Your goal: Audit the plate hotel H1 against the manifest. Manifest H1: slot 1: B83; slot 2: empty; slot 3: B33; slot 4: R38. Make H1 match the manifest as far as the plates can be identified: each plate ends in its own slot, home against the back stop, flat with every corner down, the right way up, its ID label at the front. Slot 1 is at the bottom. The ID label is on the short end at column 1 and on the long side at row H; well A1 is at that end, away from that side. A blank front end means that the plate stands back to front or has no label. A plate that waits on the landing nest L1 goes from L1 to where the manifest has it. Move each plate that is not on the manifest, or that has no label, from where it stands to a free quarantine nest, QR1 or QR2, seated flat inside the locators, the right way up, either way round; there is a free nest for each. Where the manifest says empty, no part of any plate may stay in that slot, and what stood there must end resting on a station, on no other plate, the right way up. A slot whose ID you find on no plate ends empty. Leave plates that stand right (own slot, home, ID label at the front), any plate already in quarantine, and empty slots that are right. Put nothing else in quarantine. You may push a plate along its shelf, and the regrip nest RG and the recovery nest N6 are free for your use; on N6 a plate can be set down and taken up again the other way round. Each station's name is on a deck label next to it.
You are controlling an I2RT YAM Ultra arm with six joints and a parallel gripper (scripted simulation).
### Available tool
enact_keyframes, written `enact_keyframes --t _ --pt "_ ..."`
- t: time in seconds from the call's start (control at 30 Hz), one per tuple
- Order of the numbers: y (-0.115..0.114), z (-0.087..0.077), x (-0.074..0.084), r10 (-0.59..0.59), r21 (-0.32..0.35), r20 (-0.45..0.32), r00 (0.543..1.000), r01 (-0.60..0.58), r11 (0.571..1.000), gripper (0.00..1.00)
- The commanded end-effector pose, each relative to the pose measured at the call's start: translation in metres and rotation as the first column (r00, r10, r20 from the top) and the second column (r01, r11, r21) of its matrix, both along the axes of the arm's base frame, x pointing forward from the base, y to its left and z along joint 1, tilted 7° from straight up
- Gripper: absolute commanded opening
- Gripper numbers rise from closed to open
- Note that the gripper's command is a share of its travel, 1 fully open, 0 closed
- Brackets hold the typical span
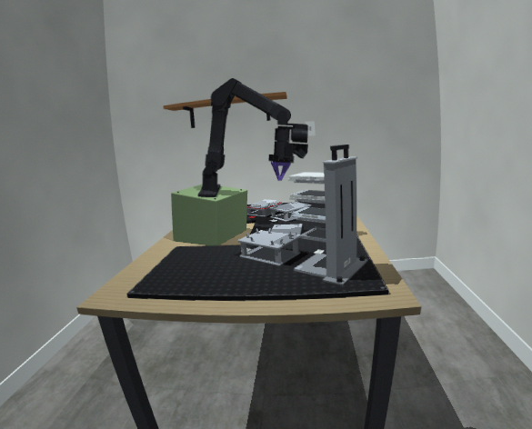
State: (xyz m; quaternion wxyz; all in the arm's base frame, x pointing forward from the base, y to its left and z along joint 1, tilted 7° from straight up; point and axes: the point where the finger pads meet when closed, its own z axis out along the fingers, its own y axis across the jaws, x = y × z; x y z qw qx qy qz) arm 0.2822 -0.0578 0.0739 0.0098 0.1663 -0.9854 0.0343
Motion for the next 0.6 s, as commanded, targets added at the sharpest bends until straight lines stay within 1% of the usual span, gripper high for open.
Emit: enact_keyframes --t 0.0,0.23,0.3,0.4,0.5,0.57 --pt "0.008 0.005 0.004 -0.126 0.011 0.062 0.99 0.126 0.992 0.0" --pt "0.017 0.007 0.006 -0.299 0.038 0.116 0.947 0.296 0.954 0.0" --pt "0.017 0.007 0.006 -0.299 0.038 0.116 0.947 0.296 0.954 0.0" --pt "0.026 0.009 0.008 -0.359 0.054 0.132 0.924 0.355 0.933 0.0" --pt "0.026 0.009 0.008 -0.411 0.068 0.146 0.9 0.405 0.912 0.0" --pt "0.021 0.009 0.007 -0.456 0.075 0.155 0.876 0.45 0.89 0.0"
